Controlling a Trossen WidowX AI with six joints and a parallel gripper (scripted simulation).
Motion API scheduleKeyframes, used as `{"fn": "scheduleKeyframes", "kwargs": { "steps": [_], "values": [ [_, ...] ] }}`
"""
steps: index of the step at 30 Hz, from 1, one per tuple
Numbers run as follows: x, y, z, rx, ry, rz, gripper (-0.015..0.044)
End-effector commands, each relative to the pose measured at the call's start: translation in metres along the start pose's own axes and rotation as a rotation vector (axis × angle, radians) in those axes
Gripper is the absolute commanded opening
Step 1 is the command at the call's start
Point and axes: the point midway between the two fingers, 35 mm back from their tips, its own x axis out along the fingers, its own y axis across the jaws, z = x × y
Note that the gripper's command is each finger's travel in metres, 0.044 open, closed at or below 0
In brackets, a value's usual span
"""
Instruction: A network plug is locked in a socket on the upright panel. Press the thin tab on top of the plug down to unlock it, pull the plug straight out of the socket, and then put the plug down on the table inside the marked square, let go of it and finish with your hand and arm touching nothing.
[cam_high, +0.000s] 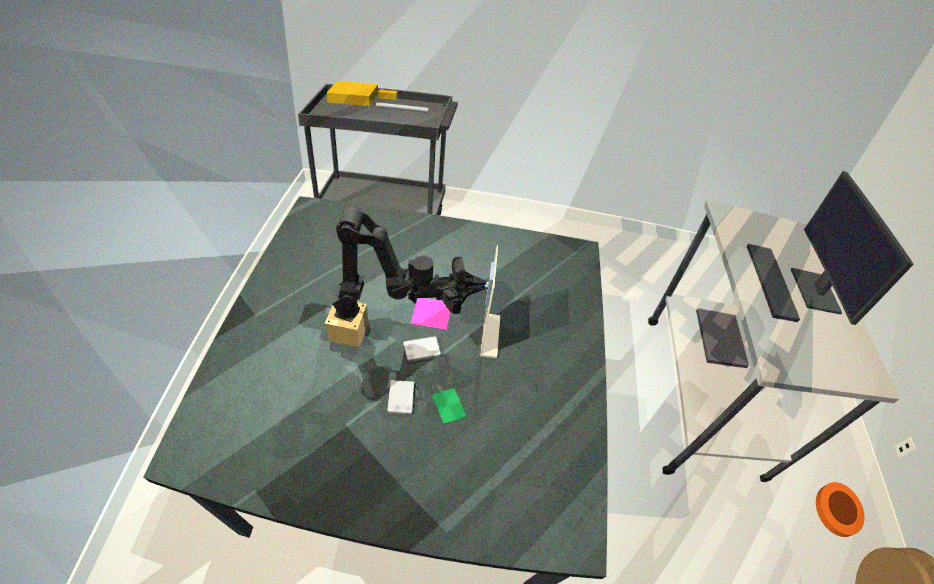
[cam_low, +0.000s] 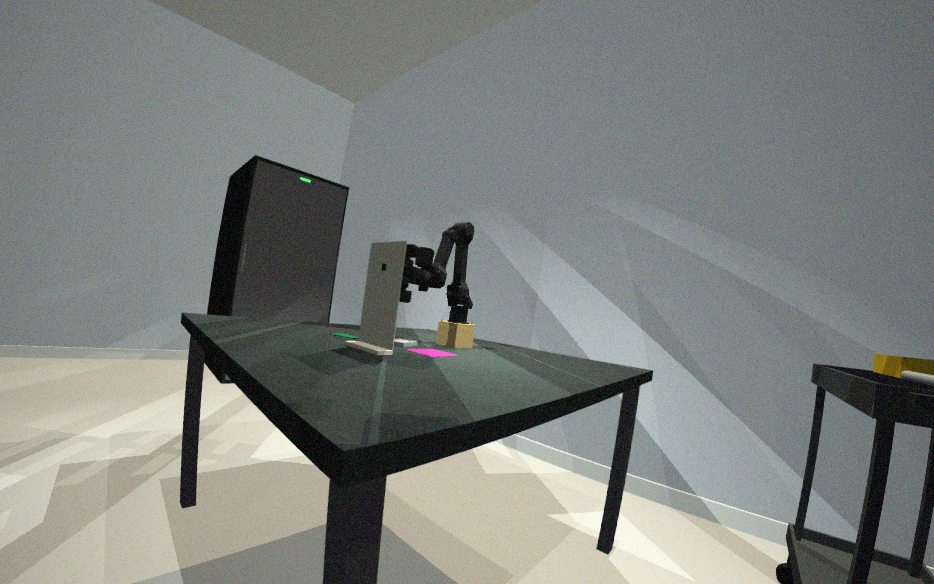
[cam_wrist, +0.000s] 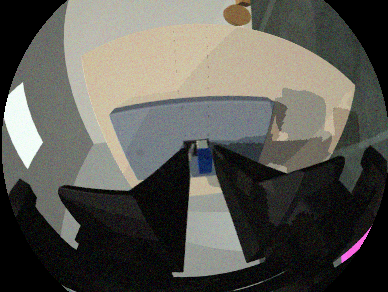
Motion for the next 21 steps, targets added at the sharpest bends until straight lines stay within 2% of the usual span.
{"fn": "scheduleKeyframes", "kwargs": {
  "steps": [1, 9, 21],
  "values": [
    [0.0011, -0.0004, -0.0005, 0.004, 0.005, 0.0, 0.005],
    [0.0011, -0.0004, -0.0005, 0.004, 0.005, 0.0, 0.0],
    [-0.005, -0.0005, -0.0014, 0.004, 0.005, -0.001, 0.0]
  ]
}}
